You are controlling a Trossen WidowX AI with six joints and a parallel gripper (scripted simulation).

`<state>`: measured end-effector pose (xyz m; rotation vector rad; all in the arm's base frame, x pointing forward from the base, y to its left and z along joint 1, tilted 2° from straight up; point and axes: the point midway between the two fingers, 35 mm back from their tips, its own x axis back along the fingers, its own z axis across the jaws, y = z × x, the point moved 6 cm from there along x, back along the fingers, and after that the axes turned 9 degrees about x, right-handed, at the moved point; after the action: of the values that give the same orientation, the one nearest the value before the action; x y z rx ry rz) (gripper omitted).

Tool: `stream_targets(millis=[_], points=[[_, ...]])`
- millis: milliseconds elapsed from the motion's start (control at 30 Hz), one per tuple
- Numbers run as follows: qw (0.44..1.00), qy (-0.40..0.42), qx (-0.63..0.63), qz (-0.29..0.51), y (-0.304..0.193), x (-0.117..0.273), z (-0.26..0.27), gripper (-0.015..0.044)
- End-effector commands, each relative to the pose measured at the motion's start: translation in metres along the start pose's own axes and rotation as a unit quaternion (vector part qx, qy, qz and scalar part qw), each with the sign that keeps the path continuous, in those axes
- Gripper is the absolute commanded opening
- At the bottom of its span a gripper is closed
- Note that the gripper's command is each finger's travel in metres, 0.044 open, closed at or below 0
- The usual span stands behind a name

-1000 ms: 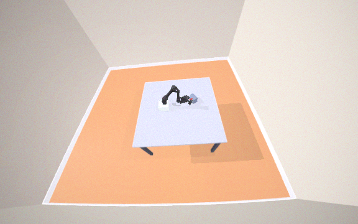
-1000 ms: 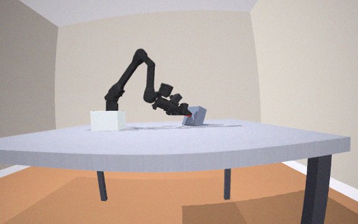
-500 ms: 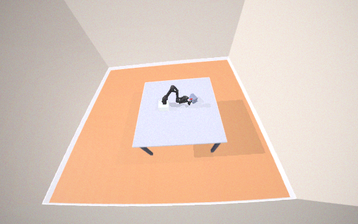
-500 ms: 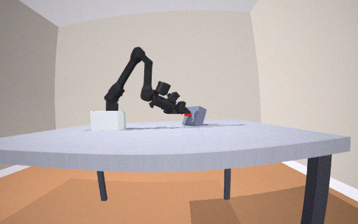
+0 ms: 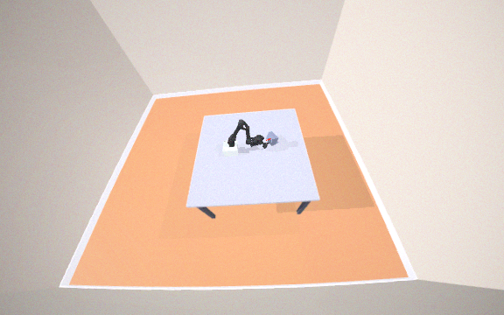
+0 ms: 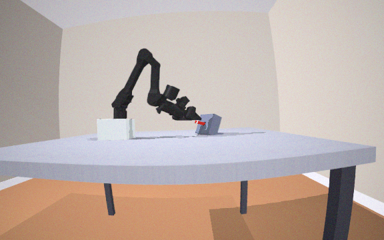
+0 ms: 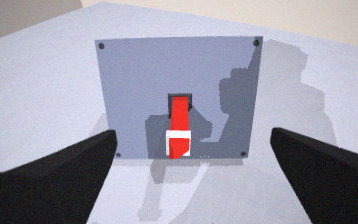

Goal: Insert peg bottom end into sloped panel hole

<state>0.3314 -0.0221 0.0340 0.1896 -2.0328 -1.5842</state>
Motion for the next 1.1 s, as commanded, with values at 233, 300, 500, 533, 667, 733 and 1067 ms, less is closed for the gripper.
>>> stream_targets(millis=[233, 300, 500, 533, 667, 733, 1067], points=[[1.000, 0.002, 0.000, 0.001, 0.000, 0.018, -0.001, 0.0440], [1.000, 0.002, 0.000, 0.001, 0.000, 0.021, -0.001, 0.0440], [1.000, 0.001, 0.000, 0.001, 0.000, 0.029, -0.002, 0.0440], [1.000, 0.001, -0.001, 0.001, 0.000, 0.031, -0.002, 0.0440], [1.000, 0.001, -0.001, 0.001, 0.000, 0.036, -0.002, 0.0440], [1.000, 0.001, -0.001, 0.001, 0.000, 0.039, -0.003, 0.0440], [1.000, 0.000, -0.001, 0.001, 0.001, 0.048, -0.004, 0.0440]])
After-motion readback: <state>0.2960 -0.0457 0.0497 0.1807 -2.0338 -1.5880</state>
